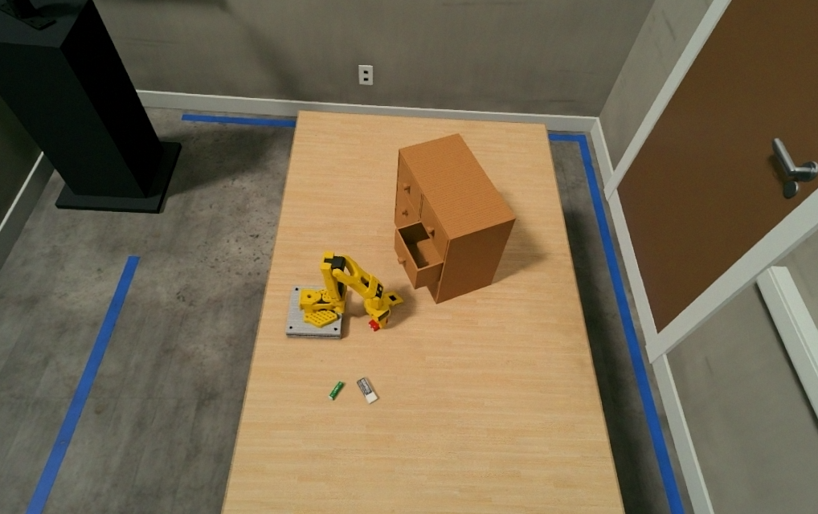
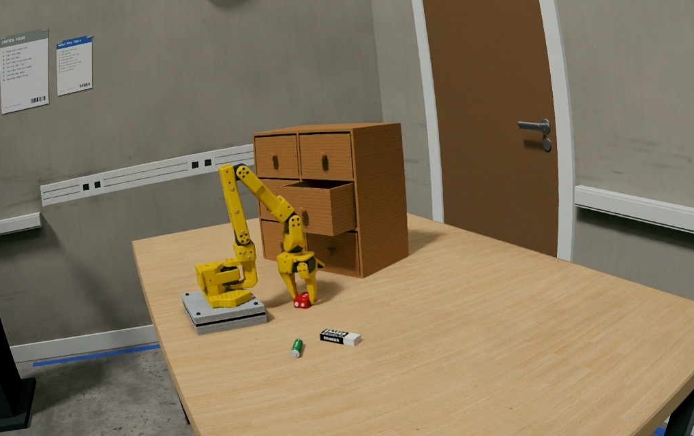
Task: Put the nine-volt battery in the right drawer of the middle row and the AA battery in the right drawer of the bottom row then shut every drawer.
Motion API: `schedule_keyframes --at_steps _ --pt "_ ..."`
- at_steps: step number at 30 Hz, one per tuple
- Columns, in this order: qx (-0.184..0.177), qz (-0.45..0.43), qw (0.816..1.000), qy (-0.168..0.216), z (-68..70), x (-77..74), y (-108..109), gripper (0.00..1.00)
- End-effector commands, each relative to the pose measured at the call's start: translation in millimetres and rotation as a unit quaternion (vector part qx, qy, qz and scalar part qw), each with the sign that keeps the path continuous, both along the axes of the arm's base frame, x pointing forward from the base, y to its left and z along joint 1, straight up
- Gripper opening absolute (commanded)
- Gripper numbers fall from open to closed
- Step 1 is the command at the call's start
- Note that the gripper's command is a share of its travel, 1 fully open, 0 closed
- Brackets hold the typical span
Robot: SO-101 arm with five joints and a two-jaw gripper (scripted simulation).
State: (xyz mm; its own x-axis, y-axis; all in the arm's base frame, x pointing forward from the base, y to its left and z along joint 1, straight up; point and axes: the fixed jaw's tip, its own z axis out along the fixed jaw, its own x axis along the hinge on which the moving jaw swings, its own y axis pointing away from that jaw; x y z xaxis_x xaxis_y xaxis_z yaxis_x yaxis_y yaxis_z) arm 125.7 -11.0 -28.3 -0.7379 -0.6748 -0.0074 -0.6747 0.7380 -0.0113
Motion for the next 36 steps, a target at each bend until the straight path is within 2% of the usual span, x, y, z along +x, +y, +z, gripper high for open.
schedule_keyframes --at_steps 1,13,16,18,27,36 --pt "0.002 -0.001 1.000 0.006 -1.7 -3.5 0.8 0.00" --pt "0.002 -0.001 1.000 0.006 24.9 0.1 0.3 0.00" --pt "0.002 -0.001 1.000 0.006 31.9 -0.1 0.3 0.00" --pt "0.002 -0.001 1.000 0.006 31.9 -0.1 0.3 0.00" --pt "0.002 -0.001 1.000 0.006 53.3 -3.6 0.7 0.00" --pt "0.002 -0.011 1.000 0.006 53.3 -3.6 1.5 0.00"
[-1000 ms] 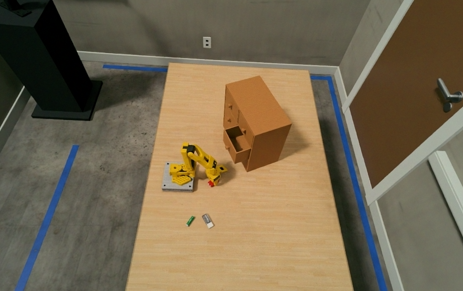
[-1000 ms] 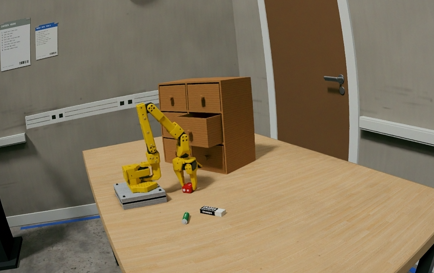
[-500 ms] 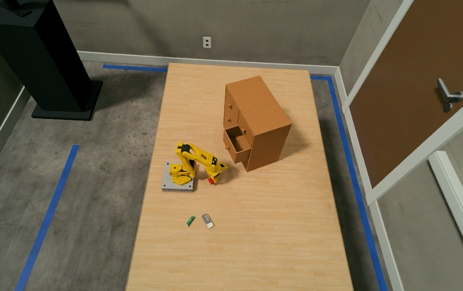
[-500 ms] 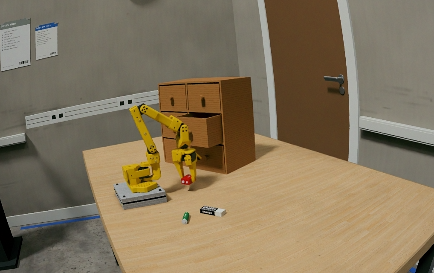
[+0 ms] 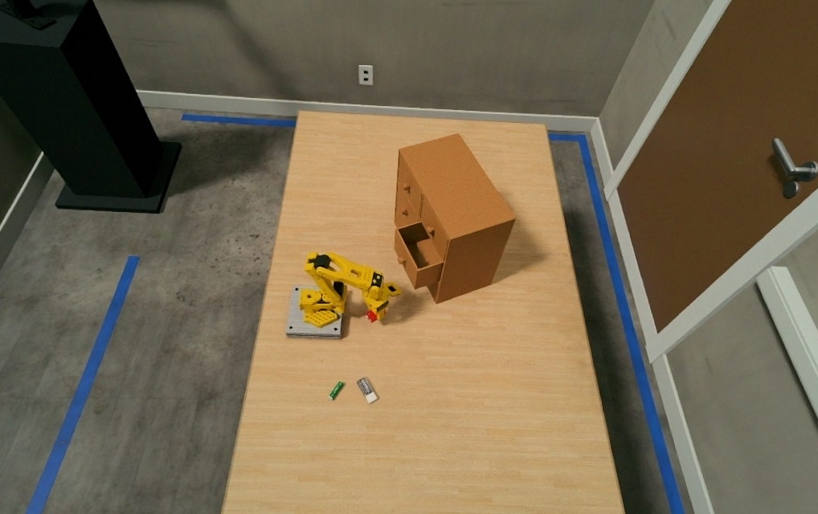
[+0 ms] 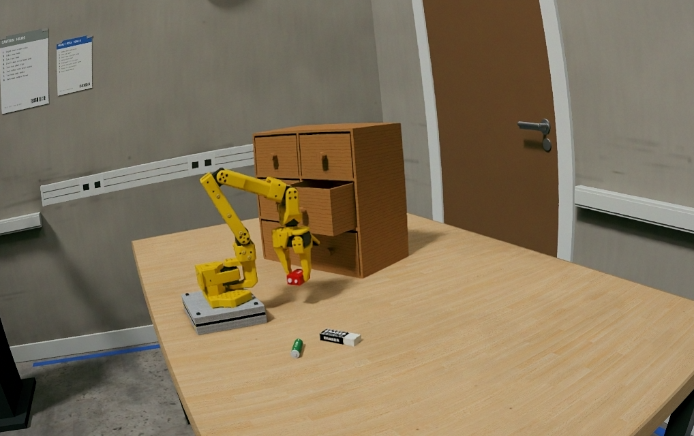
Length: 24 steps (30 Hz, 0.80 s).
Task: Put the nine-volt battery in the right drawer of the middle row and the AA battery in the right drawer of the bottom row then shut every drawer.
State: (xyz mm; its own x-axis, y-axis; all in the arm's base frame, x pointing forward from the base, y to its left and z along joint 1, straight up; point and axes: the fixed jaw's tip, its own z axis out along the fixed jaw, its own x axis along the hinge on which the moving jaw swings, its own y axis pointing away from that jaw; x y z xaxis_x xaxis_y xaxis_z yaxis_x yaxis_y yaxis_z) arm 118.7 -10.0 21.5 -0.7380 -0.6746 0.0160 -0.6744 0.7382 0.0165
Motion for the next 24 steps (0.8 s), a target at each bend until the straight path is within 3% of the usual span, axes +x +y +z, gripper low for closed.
schedule_keyframes --at_steps 1,16,24 --pt "-0.001 -0.021 1.000 -0.012 3.6 3.4 1.3 0.00" --pt "-0.002 -0.145 0.989 -0.012 3.7 2.9 11.0 0.00" --pt "-0.003 -0.221 0.975 -0.012 3.7 2.4 16.7 0.00"
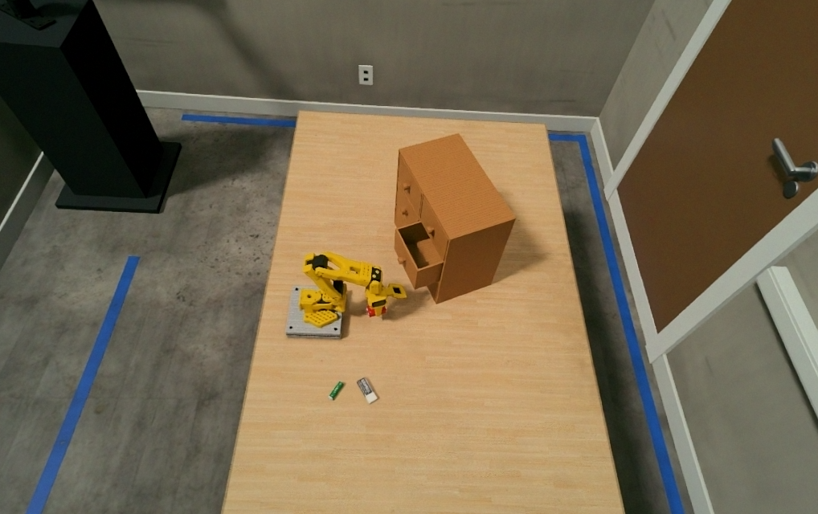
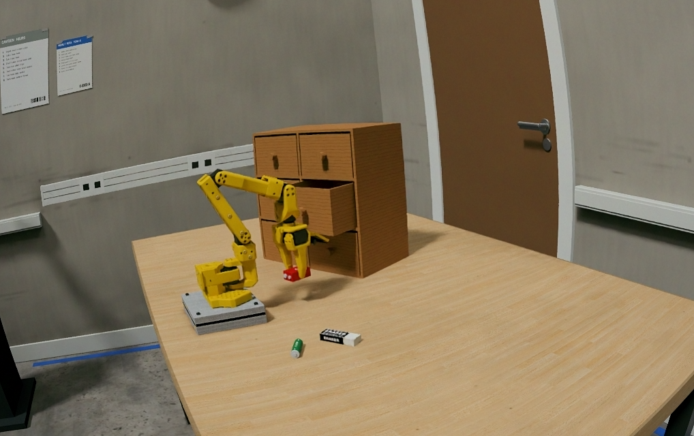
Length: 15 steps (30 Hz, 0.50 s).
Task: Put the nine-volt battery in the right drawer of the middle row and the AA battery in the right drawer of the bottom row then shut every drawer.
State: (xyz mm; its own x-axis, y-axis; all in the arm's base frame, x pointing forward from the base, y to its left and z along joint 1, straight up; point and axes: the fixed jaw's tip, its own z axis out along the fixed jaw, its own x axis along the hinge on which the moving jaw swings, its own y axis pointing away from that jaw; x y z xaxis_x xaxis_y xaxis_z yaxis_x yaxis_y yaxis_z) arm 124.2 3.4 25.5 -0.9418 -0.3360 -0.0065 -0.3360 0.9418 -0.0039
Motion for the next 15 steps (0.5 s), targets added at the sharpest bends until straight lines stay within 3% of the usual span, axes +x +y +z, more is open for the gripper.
schedule_keyframes --at_steps 1,15 --pt "0.001 -0.034 0.999 0.003 -0.3 -3.2 3.9 0.00" --pt "0.001 -0.149 0.989 0.003 -0.4 -4.2 11.7 0.00"
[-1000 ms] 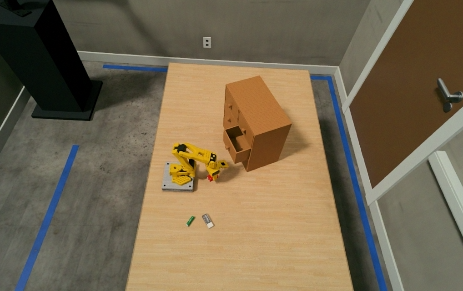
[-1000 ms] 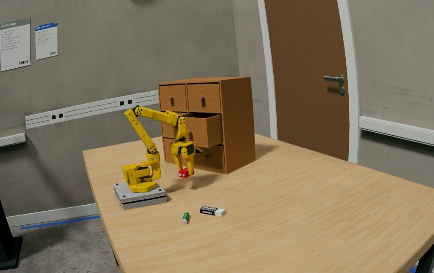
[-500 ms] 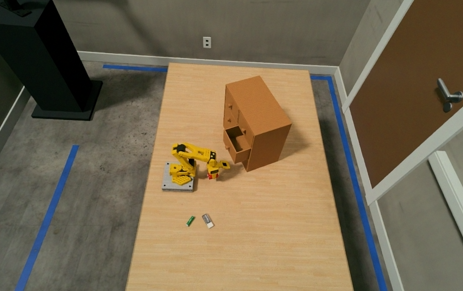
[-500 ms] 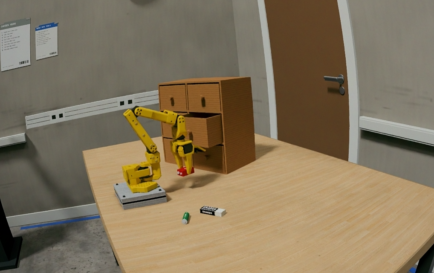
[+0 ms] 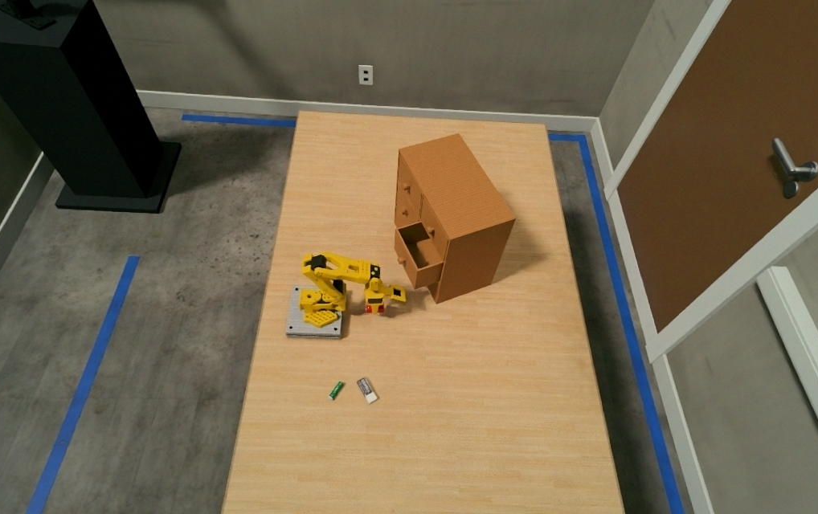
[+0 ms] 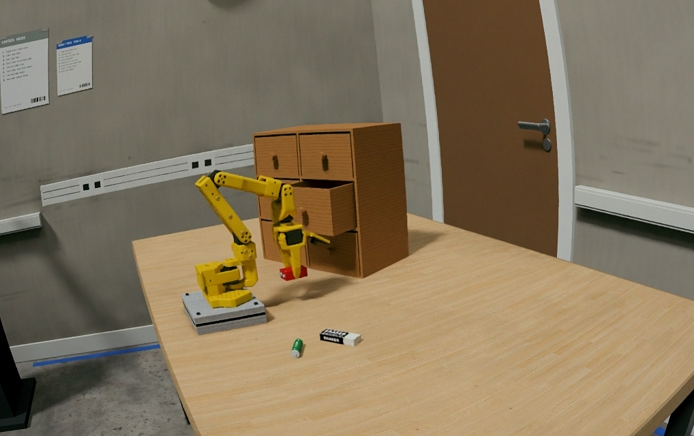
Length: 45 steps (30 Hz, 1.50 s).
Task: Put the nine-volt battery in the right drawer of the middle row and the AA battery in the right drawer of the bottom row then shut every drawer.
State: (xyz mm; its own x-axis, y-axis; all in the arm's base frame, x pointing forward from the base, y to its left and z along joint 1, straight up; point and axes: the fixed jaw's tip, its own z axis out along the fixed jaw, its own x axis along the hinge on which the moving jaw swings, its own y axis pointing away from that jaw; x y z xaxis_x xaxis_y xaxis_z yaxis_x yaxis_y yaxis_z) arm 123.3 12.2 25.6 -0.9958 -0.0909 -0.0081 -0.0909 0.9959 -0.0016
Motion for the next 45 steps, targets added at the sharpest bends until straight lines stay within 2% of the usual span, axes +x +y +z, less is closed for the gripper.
schedule_keyframes --at_steps 1,28,40,45 --pt "0.001 -0.034 0.999 0.003 -0.5 -3.4 3.5 0.00" --pt "0.001 -0.035 0.999 0.003 -0.5 -3.4 3.5 0.00" --pt "0.000 0.065 0.998 0.003 -0.4 -16.6 25.2 0.00" --pt "0.000 0.065 0.998 0.003 -0.4 -16.6 25.2 0.00"
